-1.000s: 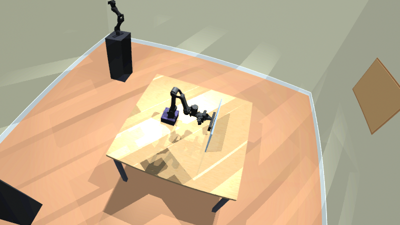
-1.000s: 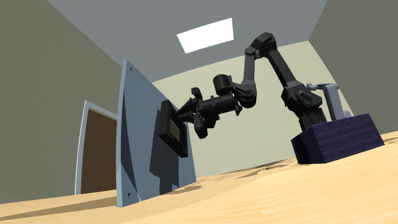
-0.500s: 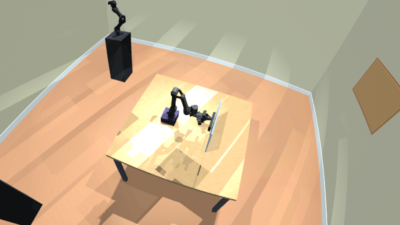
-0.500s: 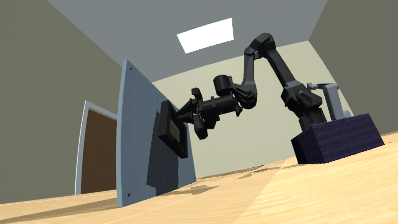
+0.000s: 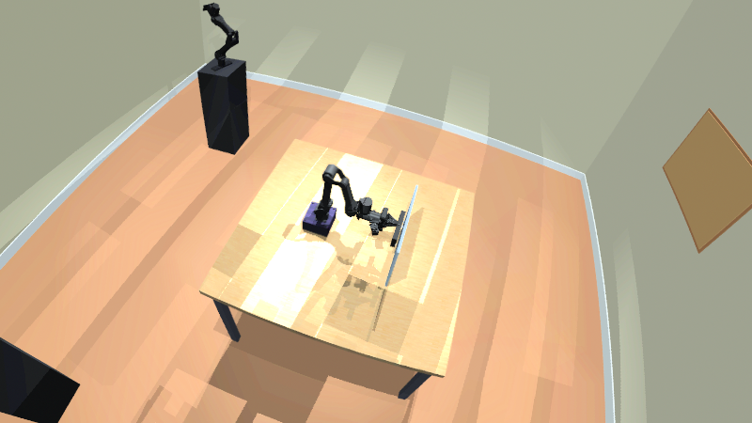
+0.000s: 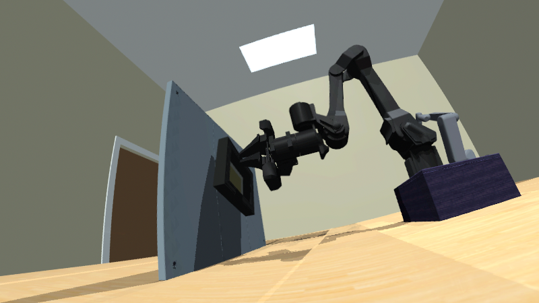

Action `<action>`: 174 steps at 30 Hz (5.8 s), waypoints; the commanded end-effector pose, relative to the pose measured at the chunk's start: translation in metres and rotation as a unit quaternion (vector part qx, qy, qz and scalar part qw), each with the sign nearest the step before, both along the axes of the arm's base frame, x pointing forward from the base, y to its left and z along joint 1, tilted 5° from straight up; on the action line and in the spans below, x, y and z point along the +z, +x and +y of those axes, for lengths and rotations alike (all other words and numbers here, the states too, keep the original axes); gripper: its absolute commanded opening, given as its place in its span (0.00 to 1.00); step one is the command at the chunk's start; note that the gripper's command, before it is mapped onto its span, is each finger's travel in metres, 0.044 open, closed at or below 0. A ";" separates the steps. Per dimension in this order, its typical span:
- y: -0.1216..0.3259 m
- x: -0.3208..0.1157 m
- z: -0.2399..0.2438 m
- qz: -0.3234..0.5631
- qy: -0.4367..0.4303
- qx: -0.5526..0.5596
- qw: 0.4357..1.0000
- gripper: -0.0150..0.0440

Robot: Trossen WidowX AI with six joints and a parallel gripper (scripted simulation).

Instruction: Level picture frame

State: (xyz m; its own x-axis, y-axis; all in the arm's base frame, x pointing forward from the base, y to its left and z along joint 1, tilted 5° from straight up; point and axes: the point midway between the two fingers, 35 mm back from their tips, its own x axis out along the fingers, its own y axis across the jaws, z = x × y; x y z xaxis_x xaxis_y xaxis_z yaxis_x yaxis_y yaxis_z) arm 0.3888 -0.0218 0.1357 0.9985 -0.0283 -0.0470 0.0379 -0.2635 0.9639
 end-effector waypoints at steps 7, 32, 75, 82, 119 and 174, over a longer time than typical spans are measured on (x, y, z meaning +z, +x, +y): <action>0.000 -0.001 0.000 -0.001 0.000 0.000 1.000 0.25; 0.000 -0.002 0.001 0.001 -0.044 0.002 0.999 0.25; 0.000 -0.003 0.001 0.004 -0.159 0.006 0.987 0.25; 0.000 -0.002 0.001 0.005 -0.160 0.007 0.987 0.30; -0.109 0.020 -0.009 0.003 -0.009 -0.002 1.000 0.69; -0.183 0.043 -0.011 0.004 0.001 -0.001 1.000 0.69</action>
